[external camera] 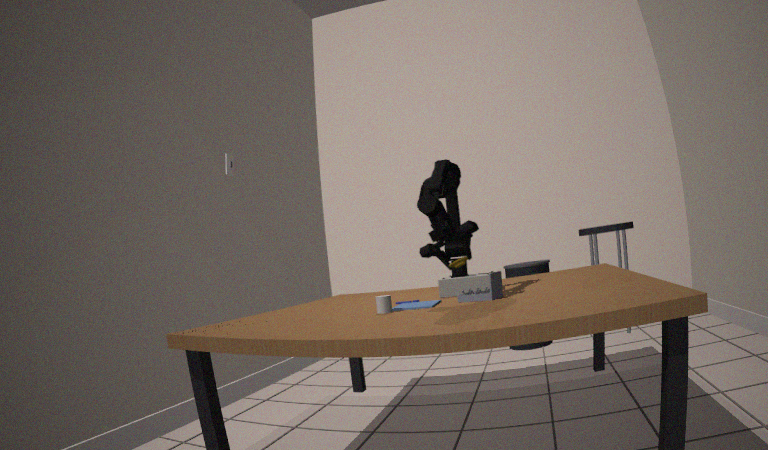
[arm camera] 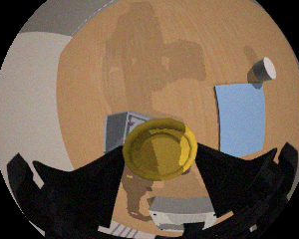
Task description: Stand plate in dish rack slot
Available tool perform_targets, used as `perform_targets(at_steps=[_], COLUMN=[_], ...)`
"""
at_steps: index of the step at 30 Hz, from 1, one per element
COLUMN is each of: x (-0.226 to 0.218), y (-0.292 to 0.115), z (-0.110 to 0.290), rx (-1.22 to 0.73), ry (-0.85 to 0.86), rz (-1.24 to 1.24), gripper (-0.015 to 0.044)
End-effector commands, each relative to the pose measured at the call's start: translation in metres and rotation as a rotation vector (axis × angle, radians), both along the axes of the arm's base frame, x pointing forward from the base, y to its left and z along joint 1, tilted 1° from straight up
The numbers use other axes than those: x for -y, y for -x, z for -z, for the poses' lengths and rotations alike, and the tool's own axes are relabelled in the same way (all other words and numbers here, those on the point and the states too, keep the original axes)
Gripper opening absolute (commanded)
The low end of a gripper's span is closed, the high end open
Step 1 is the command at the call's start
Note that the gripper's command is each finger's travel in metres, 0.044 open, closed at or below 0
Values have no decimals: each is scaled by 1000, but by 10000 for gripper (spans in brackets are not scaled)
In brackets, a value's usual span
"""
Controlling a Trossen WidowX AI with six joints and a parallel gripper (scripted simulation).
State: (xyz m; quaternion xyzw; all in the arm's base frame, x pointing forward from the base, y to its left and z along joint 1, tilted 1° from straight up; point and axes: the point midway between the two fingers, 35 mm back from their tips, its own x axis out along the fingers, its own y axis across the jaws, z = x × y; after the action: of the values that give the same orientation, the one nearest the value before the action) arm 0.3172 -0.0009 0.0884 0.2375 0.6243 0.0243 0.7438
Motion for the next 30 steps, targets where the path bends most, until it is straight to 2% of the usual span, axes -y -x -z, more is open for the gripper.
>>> perform_targets(at_steps=[1,16,30], x=[-1,-1,-2], y=[-9,-28,-16], z=[14,51,68], rx=[64,428,807], ry=[-58,-228,-275], rz=[-50,-266,-469], gripper=[0,0,0])
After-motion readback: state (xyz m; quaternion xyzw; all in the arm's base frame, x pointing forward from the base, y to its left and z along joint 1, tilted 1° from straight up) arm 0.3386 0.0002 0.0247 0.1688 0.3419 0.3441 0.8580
